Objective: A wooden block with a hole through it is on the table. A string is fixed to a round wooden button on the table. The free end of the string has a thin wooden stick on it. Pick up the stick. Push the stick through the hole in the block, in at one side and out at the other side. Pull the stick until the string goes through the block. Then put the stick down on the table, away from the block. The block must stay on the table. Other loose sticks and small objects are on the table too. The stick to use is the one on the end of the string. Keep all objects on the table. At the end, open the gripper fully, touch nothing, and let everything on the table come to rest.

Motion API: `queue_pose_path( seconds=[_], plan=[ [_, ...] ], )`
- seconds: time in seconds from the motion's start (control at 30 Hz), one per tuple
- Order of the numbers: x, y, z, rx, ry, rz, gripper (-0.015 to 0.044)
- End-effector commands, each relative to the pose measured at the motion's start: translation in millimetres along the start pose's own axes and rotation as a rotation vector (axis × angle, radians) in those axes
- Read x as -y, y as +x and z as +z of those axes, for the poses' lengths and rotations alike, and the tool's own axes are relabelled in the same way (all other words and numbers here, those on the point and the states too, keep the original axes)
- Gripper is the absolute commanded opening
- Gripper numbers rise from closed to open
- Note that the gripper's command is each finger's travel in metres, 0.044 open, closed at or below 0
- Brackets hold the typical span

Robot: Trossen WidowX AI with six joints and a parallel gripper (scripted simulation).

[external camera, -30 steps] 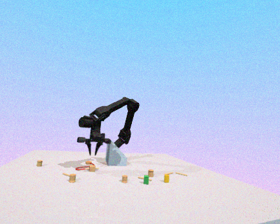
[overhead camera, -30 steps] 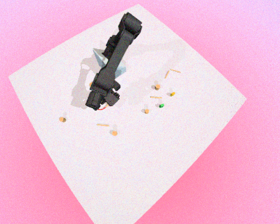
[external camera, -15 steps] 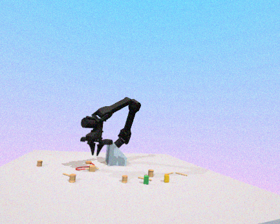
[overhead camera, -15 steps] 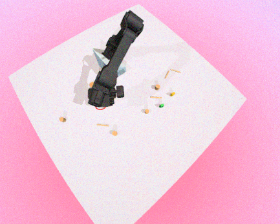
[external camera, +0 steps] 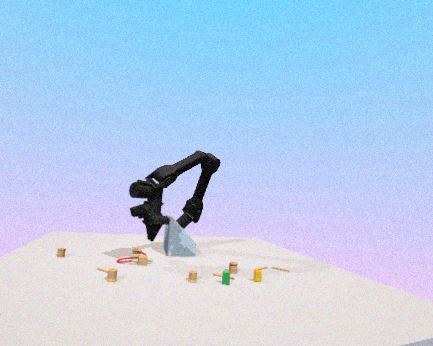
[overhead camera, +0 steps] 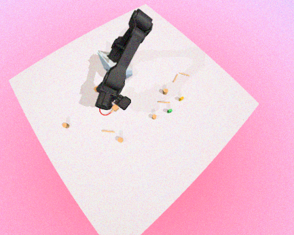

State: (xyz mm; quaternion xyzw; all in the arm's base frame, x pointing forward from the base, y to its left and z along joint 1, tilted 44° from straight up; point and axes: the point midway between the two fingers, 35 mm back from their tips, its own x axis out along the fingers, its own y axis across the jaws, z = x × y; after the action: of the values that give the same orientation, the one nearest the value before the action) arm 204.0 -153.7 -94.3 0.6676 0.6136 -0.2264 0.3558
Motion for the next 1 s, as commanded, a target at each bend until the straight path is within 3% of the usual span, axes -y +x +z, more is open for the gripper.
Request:
queue_pose_path(
  seconds=[0.0,0.97],
  plan=[
    [-0.1,0.2,-4.3,-0.001,0.124,0.005,0.0124],
    [-2.4,34.1,-2.4,0.000,0.124,0.006,0.0124]
  ],
)
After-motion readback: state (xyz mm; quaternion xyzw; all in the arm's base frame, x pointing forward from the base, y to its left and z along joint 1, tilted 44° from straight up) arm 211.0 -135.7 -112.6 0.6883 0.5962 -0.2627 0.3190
